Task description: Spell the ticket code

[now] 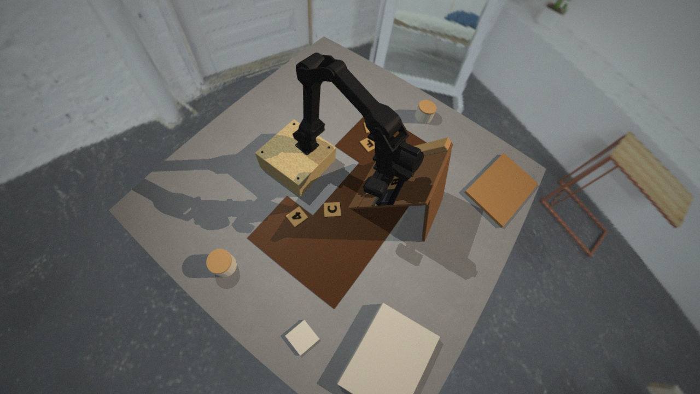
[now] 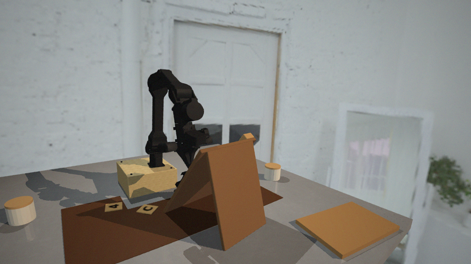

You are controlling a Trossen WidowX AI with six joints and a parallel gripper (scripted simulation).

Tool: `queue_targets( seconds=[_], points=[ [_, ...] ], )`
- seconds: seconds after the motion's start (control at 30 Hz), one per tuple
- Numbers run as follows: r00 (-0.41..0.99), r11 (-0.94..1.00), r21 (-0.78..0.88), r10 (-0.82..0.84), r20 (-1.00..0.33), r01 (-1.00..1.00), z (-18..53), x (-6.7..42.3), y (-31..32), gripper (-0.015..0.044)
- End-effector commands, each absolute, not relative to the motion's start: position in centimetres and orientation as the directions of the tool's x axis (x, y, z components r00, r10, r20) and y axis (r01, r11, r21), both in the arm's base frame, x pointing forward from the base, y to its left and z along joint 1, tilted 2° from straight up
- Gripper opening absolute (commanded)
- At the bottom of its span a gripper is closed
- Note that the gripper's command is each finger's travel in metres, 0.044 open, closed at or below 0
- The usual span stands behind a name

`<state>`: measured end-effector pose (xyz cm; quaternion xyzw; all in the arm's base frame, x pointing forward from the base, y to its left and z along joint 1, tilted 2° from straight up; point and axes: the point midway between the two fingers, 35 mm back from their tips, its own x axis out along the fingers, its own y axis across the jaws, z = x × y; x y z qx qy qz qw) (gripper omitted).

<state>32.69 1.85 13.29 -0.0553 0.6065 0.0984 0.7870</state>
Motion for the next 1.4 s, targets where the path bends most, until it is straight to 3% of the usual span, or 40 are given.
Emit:
queue_targets(
  seconds=[0.0, 1.37],
  points=[
    [0.244, 0.974, 0.029, 0.085, -0.966, -0.223, 13.1, 32.9, 1.9, 0.0000],
    [0.245, 0.974, 0.029, 0.085, -0.966, -0.223, 12.0, 34.6, 2.1, 0.0000]
  ],
)
